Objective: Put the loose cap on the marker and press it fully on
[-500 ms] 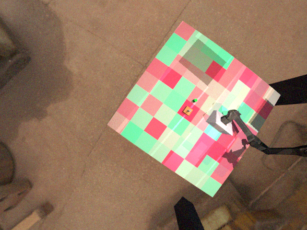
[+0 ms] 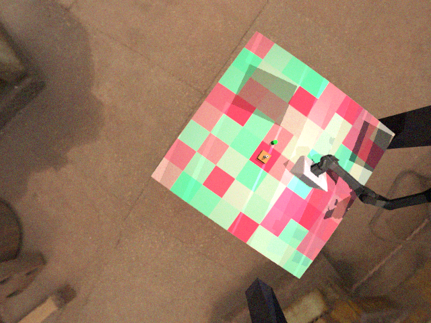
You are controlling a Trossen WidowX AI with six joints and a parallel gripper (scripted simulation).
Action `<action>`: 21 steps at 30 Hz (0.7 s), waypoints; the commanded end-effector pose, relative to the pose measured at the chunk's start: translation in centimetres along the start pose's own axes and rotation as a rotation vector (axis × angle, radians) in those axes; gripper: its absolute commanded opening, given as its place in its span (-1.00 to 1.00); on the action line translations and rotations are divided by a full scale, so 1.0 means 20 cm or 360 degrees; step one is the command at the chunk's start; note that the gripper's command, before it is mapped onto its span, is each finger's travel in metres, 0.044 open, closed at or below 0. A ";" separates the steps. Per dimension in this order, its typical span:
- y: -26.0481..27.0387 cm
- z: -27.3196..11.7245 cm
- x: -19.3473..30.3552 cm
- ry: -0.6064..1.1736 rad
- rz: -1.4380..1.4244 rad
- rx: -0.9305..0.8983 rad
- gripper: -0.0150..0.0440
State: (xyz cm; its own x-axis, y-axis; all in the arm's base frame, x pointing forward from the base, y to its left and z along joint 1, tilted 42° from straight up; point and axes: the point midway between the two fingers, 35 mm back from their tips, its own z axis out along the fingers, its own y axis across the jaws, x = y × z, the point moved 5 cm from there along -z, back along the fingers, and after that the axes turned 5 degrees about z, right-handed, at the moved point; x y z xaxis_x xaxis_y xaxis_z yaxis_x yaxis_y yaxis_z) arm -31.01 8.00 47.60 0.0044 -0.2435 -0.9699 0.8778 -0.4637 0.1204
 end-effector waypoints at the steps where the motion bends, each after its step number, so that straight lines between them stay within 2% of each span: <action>1: 0.24 0.06 -0.10 -0.0075 -0.0158 -0.0112 0.35; 5: 0.52 0.14 -0.17 -0.0093 -0.0303 -0.0266 0.35; 13: 1.09 0.16 -0.19 -0.0167 -0.0700 -0.0572 0.35; 21: 1.67 0.10 -0.13 -0.0197 -0.0953 -0.0949 0.35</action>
State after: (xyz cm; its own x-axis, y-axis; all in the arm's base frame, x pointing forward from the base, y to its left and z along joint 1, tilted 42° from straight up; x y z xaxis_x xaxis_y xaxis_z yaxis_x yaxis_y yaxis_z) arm -7.65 -6.78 54.94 -0.5012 -0.1973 -0.8426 0.8653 -0.1150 -0.4878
